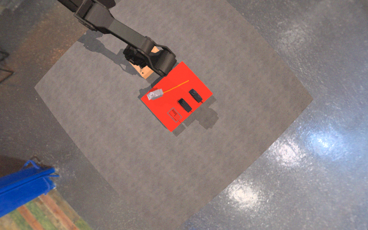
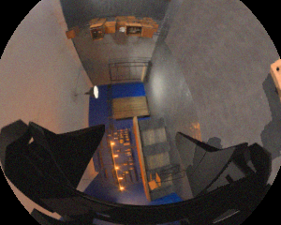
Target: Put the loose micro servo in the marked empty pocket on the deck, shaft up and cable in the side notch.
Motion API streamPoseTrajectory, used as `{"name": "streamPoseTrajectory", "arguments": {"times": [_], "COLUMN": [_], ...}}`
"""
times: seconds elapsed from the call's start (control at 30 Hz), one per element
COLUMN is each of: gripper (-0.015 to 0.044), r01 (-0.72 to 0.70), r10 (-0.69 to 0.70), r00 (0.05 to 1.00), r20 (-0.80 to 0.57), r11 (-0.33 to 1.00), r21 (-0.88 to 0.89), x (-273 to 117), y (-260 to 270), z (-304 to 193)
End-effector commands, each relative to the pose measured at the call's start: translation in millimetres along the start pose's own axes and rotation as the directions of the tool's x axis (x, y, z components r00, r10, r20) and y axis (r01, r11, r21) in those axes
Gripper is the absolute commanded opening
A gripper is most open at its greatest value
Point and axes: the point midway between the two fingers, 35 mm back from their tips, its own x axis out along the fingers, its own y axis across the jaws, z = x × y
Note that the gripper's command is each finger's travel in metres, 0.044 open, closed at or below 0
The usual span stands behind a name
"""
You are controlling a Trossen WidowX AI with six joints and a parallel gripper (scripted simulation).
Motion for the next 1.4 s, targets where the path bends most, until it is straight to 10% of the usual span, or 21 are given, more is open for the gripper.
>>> {"name": "streamPoseTrajectory", "arguments": {"times": [0.0, 0.63, 1.37], "gripper": [0.044, 0.044, 0.044], "r01": [0.032, -0.001, -0.349], "r10": [-0.039, -0.217, -0.437], "r00": [0.997, 0.924, 0.734], "r20": [-0.065, -0.316, -0.519], "r11": [0.994, 0.823, 0.412], "r21": [-0.109, -0.567, -0.841], "x": [-3.0, -32.2, -94.5], "y": [-7.7, -46.5, -95.8], "z": [-16.0, -78.5, -129.1]}}
